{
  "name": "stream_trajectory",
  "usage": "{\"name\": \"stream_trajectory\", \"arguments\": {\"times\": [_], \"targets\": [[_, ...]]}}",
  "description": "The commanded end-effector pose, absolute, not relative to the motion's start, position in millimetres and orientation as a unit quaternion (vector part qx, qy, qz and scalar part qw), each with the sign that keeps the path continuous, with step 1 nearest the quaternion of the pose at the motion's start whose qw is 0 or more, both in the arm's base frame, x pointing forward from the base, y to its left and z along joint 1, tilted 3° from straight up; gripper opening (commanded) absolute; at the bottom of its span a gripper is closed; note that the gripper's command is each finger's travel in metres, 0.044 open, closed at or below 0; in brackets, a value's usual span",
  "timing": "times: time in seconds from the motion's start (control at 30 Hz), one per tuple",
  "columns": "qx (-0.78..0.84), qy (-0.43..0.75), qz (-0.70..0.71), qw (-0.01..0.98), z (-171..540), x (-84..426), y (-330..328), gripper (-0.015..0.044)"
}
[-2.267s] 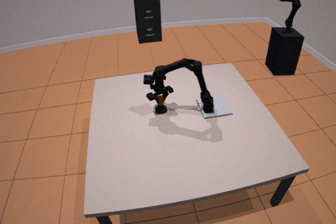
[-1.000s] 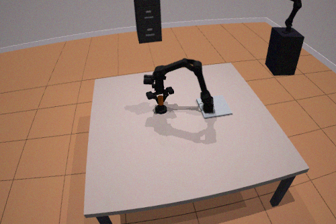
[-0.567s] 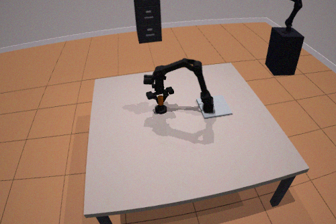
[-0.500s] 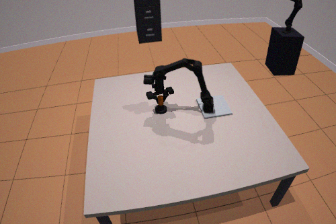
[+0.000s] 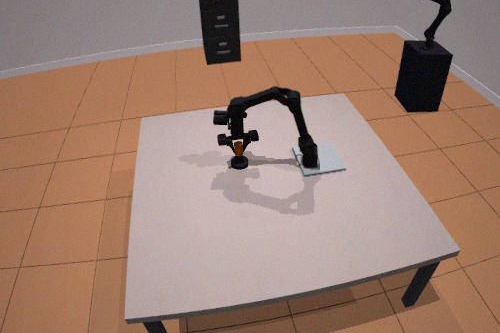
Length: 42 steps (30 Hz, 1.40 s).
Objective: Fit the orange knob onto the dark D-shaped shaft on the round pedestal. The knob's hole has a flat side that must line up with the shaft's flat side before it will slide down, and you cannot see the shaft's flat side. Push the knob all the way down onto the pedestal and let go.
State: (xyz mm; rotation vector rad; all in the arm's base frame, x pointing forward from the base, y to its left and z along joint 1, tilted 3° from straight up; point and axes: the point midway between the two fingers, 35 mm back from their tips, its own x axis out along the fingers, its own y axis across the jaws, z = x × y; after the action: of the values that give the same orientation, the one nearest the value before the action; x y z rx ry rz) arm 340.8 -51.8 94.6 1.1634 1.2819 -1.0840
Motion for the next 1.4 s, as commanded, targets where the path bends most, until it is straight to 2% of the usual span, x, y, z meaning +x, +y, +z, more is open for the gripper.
{"name": "stream_trajectory", "arguments": {"times": [0.0,0.97,1.2,1.37], "targets": [[0.492,0.527,-0.462,0.515,91.9,340.3,-52.3,0.0000],[0.492,0.527,-0.462,0.515,95.1,340.3,-52.4,0.0000],[0.541,0.479,-0.513,0.464,94.9,339.8,-52.4,0.0000],[0.544,0.476,-0.515,0.461,92.3,339.5,-52.1,0.0000]]}}
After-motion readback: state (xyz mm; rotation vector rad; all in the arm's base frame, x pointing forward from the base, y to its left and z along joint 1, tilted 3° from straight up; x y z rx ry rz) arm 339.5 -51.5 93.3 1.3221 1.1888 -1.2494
